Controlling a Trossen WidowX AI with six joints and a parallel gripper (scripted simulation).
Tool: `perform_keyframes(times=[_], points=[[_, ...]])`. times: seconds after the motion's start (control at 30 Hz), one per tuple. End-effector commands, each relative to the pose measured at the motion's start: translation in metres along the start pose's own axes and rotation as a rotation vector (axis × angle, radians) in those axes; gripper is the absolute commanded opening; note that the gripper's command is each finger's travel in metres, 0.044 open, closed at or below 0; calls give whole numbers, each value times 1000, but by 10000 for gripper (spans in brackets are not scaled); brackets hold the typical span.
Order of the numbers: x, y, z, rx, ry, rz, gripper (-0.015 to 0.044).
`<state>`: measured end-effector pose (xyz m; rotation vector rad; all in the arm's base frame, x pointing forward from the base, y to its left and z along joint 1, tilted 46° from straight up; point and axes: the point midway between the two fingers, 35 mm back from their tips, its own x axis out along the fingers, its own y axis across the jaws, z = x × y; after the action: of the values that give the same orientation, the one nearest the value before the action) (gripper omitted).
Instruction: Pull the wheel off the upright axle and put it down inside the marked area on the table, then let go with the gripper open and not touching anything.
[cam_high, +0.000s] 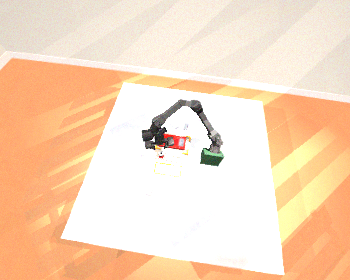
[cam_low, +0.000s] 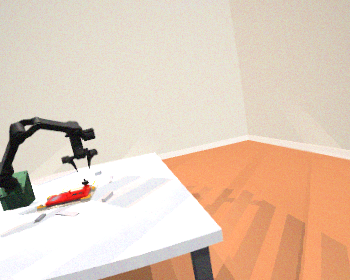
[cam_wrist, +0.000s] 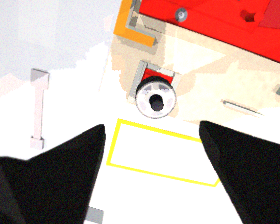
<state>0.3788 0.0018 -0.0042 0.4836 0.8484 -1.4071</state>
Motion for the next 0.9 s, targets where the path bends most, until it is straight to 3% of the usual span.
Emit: perform_keyframes(times=[0.0,0.63,0.87], points=[[-4,-15,-9,309,-75,-10,300],[-2,-6,-8,309,-75,-10,300],[31,-5,-6,309,-74,-9,300]])
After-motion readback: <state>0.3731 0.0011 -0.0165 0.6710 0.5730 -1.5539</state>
